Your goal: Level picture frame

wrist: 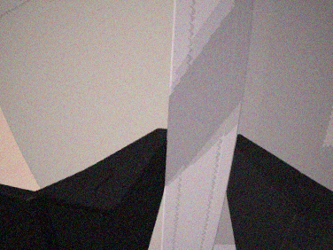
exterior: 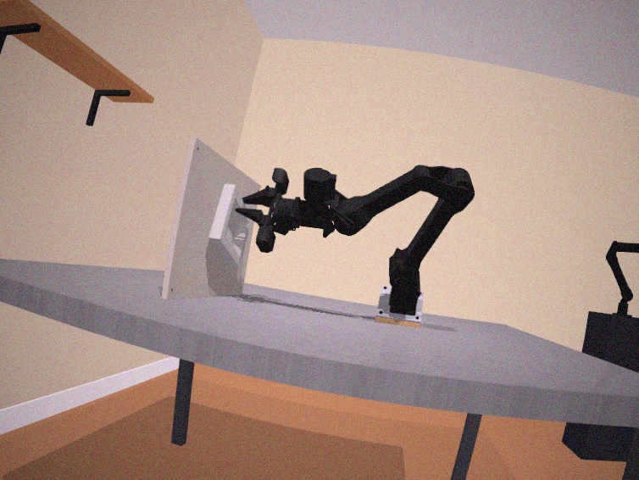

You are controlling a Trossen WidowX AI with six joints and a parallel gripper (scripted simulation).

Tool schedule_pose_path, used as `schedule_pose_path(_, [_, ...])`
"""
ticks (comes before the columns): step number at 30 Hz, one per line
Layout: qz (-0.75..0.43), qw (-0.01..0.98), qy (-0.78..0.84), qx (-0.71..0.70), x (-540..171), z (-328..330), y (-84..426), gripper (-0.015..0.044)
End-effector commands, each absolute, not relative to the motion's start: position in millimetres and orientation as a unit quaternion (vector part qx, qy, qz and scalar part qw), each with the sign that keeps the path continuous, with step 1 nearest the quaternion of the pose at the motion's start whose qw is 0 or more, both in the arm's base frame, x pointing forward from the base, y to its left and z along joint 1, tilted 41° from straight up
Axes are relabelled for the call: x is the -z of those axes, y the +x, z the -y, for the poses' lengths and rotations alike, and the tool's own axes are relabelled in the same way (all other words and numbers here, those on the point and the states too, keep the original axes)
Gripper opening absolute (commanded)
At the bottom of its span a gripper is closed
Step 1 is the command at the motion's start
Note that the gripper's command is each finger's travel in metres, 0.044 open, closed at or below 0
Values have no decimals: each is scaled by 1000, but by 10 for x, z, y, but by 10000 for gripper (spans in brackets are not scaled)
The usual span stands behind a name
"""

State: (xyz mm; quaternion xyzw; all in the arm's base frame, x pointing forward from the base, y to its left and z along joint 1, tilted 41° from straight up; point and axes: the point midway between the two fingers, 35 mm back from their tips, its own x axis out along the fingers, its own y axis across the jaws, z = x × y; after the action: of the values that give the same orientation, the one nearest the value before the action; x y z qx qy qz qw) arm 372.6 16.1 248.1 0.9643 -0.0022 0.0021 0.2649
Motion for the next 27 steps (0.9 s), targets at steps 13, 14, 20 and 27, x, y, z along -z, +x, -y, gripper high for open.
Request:
schedule_pose_path(13, [10, 266, 964, -8, -2577, -153, 3728, 0])
schedule_pose_path(14, [10, 266, 964, -8, -2582, -154, 3728, 0])
schedule_pose_path(20, [10, 266, 964, -8, -2588, -160, 3728, 0])
schedule_pose_path(27, [10, 266, 964, -8, -2583, -168, 3728, 0])
